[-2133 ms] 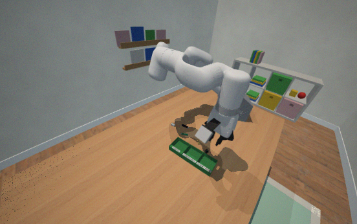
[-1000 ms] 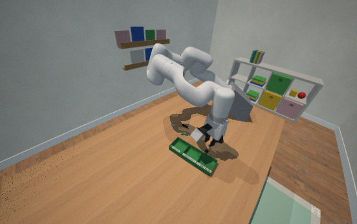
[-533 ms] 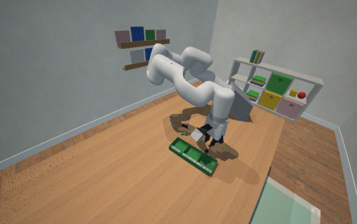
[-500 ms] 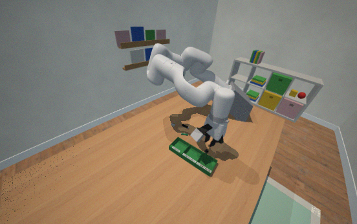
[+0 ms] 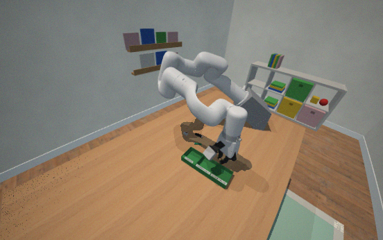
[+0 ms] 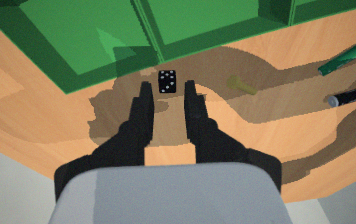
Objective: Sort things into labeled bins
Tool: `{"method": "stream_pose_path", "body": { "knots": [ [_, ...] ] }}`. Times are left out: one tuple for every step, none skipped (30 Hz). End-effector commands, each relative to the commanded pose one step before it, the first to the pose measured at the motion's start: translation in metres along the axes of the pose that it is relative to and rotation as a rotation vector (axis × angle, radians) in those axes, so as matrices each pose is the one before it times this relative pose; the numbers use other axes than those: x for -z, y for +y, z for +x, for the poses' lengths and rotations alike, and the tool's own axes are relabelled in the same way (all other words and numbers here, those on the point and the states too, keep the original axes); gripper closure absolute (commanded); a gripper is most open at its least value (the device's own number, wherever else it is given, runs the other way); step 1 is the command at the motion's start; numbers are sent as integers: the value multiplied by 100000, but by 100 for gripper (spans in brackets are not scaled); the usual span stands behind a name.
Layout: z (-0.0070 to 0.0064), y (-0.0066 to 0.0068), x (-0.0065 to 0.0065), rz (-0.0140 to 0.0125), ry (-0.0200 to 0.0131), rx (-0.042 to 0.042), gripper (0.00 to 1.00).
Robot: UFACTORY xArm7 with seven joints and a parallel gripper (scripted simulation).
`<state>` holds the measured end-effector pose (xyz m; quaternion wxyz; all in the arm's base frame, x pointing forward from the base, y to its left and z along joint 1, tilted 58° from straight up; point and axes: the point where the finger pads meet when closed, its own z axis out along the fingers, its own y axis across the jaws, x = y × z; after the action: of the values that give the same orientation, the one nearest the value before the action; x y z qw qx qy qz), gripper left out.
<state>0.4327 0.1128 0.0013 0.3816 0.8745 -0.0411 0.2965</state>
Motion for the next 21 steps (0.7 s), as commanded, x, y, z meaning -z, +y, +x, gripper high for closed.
{"method": "stream_pose_path", "body": {
  "knots": [
    [118, -260, -510, 641, 376, 2, 70],
    [5, -10, -400, 0, -1, 1, 70],
    [3, -5, 0, 0, 0, 0, 70],
    [-1, 3, 0, 0, 0, 0, 70],
    [-2, 4, 0, 0, 0, 0, 70],
    [-1, 5, -125, -2, -2, 2, 70],
    [0, -3, -142, 1, 1, -2, 70],
    [-2, 3, -133, 0, 0, 0, 70],
    [-3, 6, -133, 0, 0, 0, 70],
    [-4, 8, -133, 0, 0, 0, 70],
    [-4, 8, -133, 0, 0, 0, 70],
    [-4, 7, -133, 0, 0, 0, 70],
    [-3, 5, -133, 0, 0, 0, 70],
    [-2, 3, -133, 0, 0, 0, 70],
    [-1, 5, 9, -2, -2, 2, 70],
    [0, 0, 0, 0, 0, 0, 70],
    [0, 0, 0, 0, 0, 0, 70],
    [1, -6, -7, 1, 2, -2, 70],
    [1, -3, -1, 0, 0, 0, 70],
    [0, -1, 0, 0, 0, 0, 70],
    [-1, 0, 0, 0, 0, 0, 70]
  ]
}}
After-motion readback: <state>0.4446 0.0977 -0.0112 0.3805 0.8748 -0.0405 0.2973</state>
